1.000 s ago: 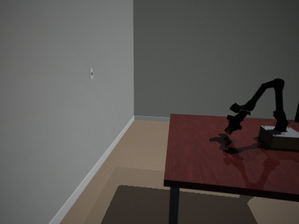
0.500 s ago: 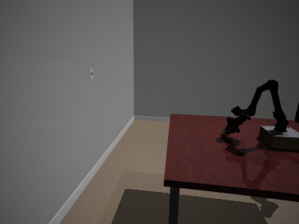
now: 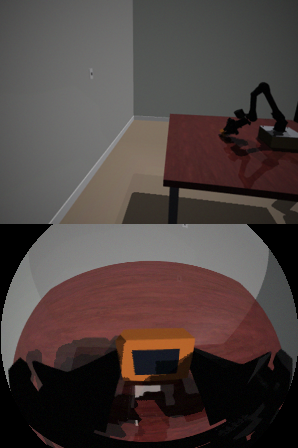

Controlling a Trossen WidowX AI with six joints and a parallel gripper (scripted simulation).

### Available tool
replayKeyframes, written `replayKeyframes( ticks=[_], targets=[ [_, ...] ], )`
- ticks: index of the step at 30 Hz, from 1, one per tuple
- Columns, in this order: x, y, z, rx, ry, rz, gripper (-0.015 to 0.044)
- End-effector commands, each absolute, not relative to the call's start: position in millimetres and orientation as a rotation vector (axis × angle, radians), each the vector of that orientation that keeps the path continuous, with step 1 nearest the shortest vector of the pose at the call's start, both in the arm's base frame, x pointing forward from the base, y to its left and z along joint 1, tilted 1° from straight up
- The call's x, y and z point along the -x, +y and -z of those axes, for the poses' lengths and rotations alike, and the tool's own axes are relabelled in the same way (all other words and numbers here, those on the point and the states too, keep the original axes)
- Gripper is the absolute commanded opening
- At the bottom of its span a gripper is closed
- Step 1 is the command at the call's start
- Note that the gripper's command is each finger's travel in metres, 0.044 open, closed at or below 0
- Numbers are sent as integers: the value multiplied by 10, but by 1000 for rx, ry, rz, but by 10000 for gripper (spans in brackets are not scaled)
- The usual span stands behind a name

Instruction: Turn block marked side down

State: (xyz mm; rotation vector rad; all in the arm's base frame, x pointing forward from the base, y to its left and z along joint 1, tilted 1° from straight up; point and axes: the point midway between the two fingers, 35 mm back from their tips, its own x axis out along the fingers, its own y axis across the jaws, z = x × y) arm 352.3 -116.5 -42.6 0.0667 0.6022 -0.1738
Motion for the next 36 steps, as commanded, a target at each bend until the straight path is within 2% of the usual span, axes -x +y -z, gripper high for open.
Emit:
replayKeyframes(
  ticks=[1,13,31,36],
  targets=[
    [-3426,-1130,520,-72,579,174,0],
    [-3300,-1076,447,-51,432,173,0],
    [-3298,-1075,445,-51,430,172,0],
    [-3298,-1075,445,-51,430,172,131]
  ],
)
